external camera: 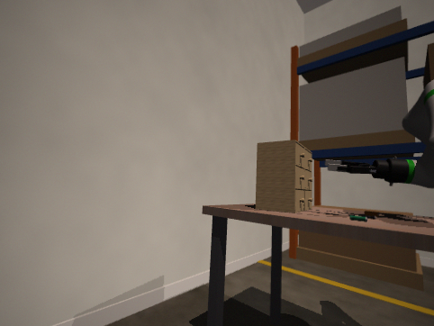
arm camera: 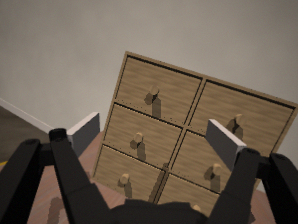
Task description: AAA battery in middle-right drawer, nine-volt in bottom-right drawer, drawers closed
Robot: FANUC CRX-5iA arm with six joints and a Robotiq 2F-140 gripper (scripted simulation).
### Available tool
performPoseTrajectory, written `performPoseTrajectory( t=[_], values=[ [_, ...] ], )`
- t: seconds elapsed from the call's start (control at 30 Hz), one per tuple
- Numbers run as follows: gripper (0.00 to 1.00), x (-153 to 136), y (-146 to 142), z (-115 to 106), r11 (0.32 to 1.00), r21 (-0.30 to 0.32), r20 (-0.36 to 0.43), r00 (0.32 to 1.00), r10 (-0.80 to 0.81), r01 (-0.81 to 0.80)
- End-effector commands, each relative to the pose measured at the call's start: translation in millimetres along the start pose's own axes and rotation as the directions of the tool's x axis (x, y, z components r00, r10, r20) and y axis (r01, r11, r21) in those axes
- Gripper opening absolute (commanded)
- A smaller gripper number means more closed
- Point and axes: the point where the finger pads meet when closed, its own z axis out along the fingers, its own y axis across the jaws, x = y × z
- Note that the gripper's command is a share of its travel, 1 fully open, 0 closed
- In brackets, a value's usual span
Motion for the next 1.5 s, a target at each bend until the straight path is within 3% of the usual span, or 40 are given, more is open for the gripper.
performPoseTrajectory(
  t=[0.0, 0.2, 0.27, 0.3, 0.37, 0.4, 0.47, 0.5, 0.6, 0.63, 0.7, 0.73, 0.83, 0.87, 0.93, 0.97, 1.13, 1.17, 1.2, 1.23, 1.33, 1.37, 1.43, 1.47],
  values=[
    [1.0, 4, 5, -2, 0.998, -0.045, 0.044, 0.998, 0.038, -0.036],
    [1.0, 12, 11, -10, 0.986, -0.124, 0.103, 0.987, 0.125, -0.112],
    [1.0, 12, 11, -10, 0.986, -0.124, 0.103, 0.987, 0.125, -0.112],
    [1.0, 15, 15, -13, 0.977, -0.16, 0.126, 0.979, 0.159, -0.138],
    [1.0, 15, 15, -13, 0.977, -0.16, 0.126, 0.979, 0.159, -0.138],
    [1.0, 19, 17, -16, 0.966, -0.193, 0.148, 0.969, 0.2, -0.17],
    [1.0, 19, 17, -16, 0.966, -0.193, 0.148, 0.969, 0.2, -0.17],
    [1.0, 23, 22, -20, 0.951, -0.236, 0.171, 0.955, 0.242, -0.199],
    [1.0, 23, 22, -20, 0.951, -0.236, 0.171, 0.955, 0.242, -0.199],
    [1.0, 27, 25, -24, 0.932, -0.279, 0.193, 0.938, 0.289, -0.23],
    [1.0, 27, 25, -24, 0.932, -0.279, 0.193, 0.938, 0.289, -0.23],
    [1.0, 32, 27, -28, 0.908, -0.324, 0.215, 0.914, 0.343, -0.264],
    [1.0, 32, 27, -28, 0.908, -0.324, 0.215, 0.914, 0.343, -0.264],
    [1.0, 38, 28, -32, 0.88, -0.368, 0.236, 0.885, 0.401, -0.301],
    [1.0, 38, 28, -32, 0.88, -0.368, 0.236, 0.885, 0.401, -0.301],
    [1.0, 43, 32, -37, 0.844, -0.423, 0.254, 0.851, 0.46, -0.33],
    [1.0, 43, 32, -37, 0.844, -0.423, 0.254, 0.851, 0.46, -0.33],
    [1.0, 49, 37, -42, 0.803, -0.479, 0.271, 0.811, 0.518, -0.353],
    [1.0, 49, 37, -42, 0.803, -0.479, 0.271, 0.811, 0.518, -0.353],
    [1.0, 55, 45, -48, 0.749, -0.548, 0.28, 0.763, 0.583, -0.372],
    [1.0, 55, 45, -48, 0.749, -0.548, 0.28, 0.763, 0.583, -0.372],
    [1.0, 62, 52, -55, 0.686, -0.616, 0.282, 0.704, 0.651, -0.387],
    [1.0, 62, 52, -55, 0.686, -0.616, 0.282, 0.704, 0.651, -0.387],
    [1.0, 70, 59, -62, 0.611, -0.687, 0.277, 0.635, 0.721, -0.394]
  ],
)
